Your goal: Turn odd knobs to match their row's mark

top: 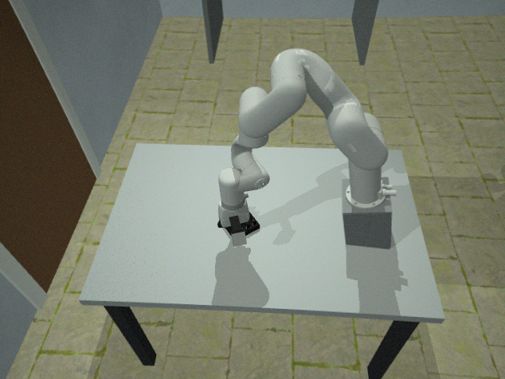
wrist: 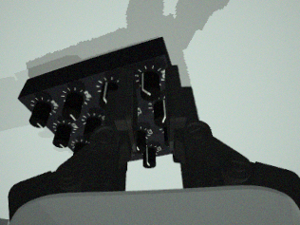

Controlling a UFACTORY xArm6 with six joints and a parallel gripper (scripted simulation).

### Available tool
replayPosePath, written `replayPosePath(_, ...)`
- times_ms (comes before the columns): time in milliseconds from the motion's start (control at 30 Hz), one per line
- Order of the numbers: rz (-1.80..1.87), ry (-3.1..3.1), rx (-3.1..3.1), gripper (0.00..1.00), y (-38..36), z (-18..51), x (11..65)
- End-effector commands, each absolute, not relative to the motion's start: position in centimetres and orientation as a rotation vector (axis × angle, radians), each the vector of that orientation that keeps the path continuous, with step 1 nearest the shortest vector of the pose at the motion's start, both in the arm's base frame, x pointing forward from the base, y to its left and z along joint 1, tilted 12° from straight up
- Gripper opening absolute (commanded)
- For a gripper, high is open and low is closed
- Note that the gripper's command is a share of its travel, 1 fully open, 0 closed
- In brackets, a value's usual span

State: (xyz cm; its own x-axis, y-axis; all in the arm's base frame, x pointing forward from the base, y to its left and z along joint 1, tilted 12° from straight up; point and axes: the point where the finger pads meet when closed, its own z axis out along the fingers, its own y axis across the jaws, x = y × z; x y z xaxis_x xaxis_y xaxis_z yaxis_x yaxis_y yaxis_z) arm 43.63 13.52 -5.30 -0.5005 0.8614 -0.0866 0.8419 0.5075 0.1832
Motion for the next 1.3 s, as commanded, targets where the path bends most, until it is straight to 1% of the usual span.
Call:
replayPosePath(0,0.178,2.578,1.470,0.19,13.56,-5.19,43.75)
replayPosePath(67,0.178,2.578,1.470,0.19,13.56,-5.19,43.75)
replayPosePath(100,0.178,2.578,1.470,0.08,13.56,-5.19,43.75)
replayPosePath(1267,0.178,2.575,1.474,0.08,13.56,-5.19,43.75)
